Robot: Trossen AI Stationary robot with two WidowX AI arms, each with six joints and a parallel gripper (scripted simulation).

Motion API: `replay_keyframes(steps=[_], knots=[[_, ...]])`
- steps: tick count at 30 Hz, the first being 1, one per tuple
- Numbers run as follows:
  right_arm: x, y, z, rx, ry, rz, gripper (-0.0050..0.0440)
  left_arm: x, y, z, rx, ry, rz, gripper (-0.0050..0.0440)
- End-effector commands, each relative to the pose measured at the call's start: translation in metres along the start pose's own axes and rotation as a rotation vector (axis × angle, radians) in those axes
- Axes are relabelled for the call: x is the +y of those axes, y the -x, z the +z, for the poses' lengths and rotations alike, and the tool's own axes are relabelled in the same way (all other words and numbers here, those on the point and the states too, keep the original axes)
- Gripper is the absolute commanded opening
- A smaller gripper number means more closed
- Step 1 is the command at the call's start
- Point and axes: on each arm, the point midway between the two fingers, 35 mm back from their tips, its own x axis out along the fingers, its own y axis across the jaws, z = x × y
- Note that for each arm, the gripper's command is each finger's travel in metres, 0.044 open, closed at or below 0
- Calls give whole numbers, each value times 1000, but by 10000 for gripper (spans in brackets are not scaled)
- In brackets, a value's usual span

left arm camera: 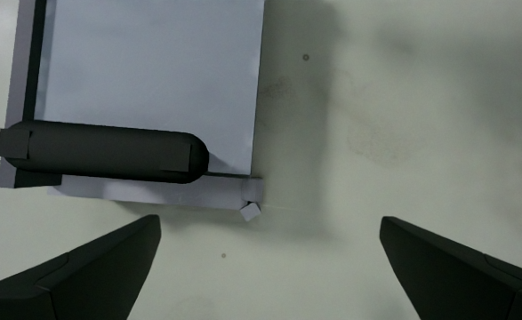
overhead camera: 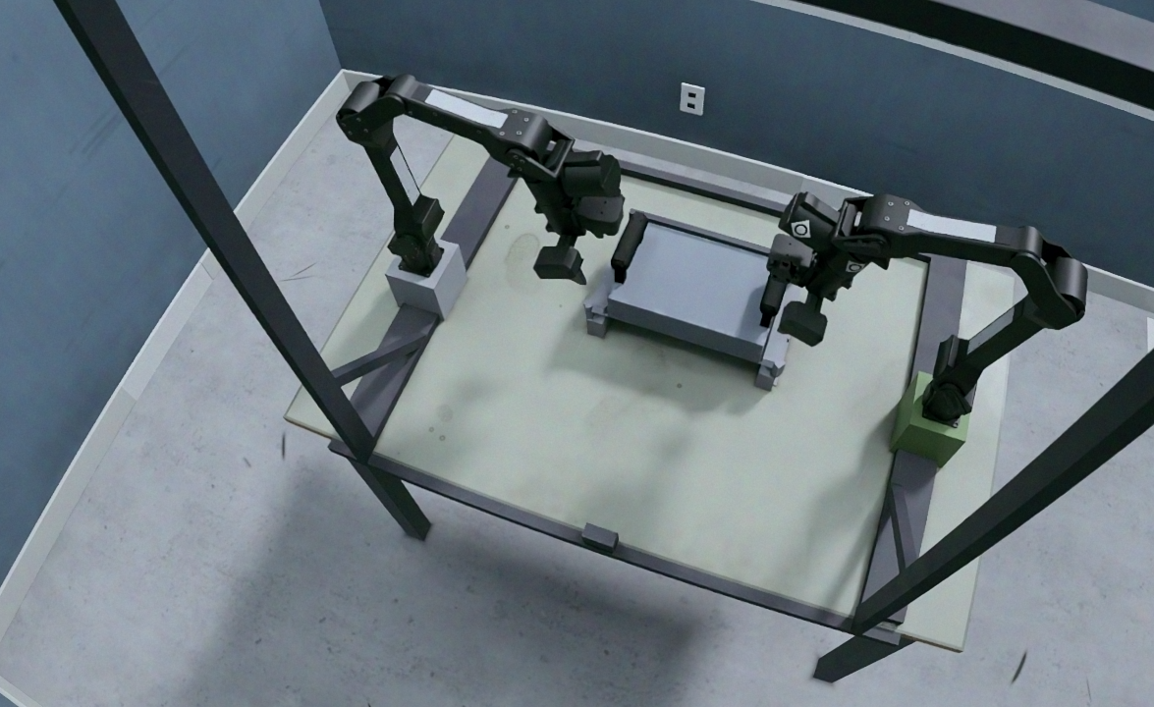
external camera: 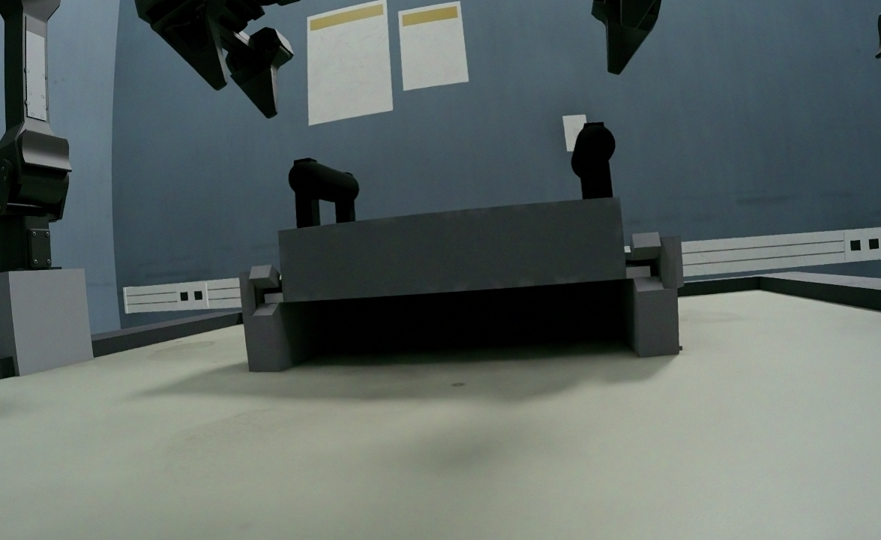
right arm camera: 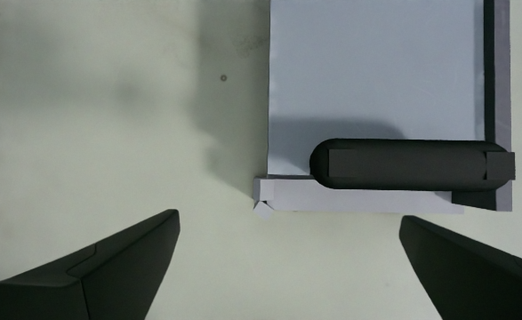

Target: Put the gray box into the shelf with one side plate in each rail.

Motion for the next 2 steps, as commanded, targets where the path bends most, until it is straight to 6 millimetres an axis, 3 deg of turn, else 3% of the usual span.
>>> replay_keyframes(steps=[1,2], knots=[[-1,6,4,-22,-3,-6,440,1,10,6,-37,5,2,440],[-1,6,4,-22,-3,-6,440,1,10,6,-37,5,2,440]])
